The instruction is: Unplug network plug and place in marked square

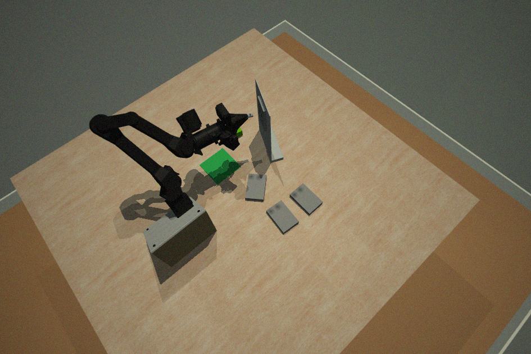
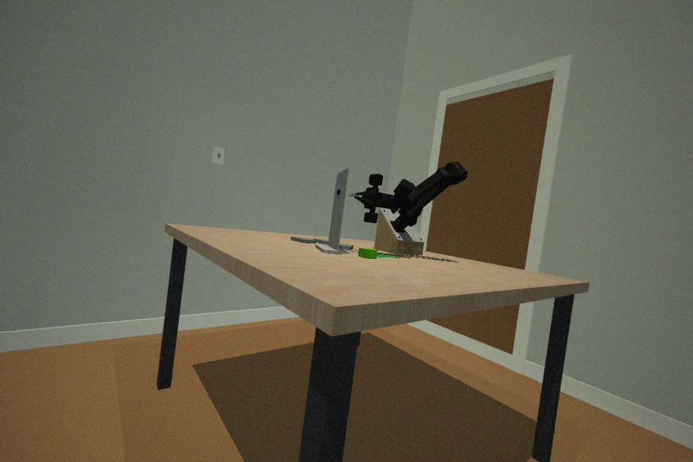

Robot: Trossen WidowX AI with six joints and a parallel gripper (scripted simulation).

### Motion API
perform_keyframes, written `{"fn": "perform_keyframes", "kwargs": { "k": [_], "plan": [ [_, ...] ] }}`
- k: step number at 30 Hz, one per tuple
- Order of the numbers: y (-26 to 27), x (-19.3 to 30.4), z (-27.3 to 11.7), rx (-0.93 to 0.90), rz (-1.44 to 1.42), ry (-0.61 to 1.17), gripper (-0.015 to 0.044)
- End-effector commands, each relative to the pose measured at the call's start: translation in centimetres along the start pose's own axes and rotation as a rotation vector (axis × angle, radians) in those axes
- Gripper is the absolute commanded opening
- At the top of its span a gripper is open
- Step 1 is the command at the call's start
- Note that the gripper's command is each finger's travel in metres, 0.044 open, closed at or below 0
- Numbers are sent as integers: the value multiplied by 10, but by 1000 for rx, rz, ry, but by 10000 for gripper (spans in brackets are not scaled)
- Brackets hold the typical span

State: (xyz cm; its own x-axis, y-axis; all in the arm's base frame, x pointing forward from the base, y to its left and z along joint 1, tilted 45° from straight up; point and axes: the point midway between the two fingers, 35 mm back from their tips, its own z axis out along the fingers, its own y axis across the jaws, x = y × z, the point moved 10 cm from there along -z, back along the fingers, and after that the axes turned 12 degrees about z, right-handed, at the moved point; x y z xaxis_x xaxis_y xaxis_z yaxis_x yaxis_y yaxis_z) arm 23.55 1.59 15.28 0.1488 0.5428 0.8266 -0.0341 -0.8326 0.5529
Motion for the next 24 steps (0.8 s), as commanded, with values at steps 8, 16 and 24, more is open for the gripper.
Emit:
{"fn": "perform_keyframes", "kwargs": {
  "k": [8,16,24],
  "plan": [
    [0,1,-4,-4,3,0,0],
    [0,2,-7,-4,3,0,0],
    [0,3,-9,-4,3,0,0]
  ]
}}
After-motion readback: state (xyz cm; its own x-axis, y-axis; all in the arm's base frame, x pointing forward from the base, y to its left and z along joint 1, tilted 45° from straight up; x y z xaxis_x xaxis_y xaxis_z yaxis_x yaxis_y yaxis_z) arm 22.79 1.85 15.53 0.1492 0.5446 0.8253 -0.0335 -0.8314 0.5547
